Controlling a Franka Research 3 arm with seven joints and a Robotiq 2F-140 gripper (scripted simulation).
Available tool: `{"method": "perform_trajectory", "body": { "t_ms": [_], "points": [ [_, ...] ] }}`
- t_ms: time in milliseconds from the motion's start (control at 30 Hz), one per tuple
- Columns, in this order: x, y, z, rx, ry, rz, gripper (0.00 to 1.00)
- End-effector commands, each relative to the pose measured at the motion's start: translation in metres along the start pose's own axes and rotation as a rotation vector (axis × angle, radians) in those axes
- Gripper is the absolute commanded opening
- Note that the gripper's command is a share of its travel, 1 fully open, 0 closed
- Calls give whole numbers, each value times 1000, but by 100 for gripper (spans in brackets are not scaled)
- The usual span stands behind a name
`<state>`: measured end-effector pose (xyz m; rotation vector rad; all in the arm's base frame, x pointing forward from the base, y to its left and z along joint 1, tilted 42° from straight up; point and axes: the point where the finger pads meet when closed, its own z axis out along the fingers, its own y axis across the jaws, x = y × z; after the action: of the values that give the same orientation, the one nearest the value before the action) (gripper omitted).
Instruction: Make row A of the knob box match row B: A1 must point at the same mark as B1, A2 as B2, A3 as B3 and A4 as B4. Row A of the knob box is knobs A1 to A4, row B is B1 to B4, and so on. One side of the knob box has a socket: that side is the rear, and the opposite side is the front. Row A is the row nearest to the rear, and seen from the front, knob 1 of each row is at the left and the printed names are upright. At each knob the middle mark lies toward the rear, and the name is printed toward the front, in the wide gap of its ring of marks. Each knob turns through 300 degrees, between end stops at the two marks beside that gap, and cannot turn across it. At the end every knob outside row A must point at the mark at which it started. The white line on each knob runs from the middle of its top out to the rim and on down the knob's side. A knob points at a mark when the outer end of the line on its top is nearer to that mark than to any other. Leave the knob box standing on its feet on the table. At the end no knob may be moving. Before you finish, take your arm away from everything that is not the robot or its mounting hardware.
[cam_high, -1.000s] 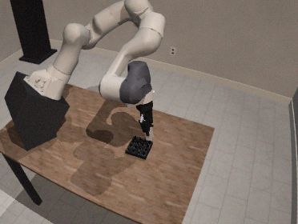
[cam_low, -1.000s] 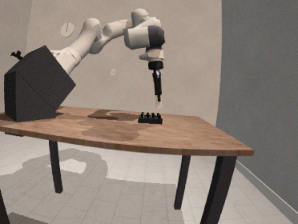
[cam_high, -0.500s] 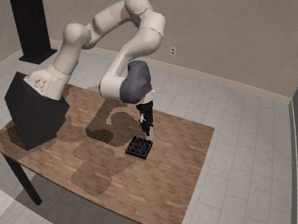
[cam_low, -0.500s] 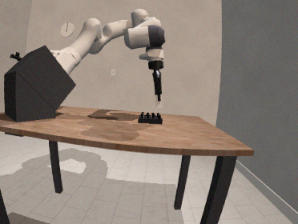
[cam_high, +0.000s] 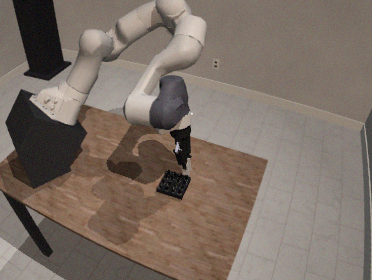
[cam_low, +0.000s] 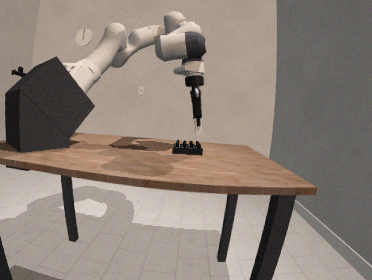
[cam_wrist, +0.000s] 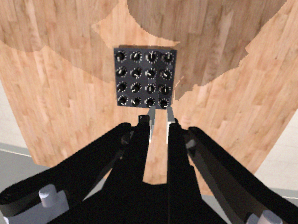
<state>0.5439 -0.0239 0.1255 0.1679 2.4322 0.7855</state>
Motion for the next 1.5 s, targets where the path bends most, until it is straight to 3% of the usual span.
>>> {"method": "perform_trajectory", "body": {
  "t_ms": [0,1233,1467],
  "points": [
    [0,1,0,20,153,85,12],
    [0,1,0,18,154,58,12],
    [-1,1,-2,-6,155,-251,12]
  ]
}}
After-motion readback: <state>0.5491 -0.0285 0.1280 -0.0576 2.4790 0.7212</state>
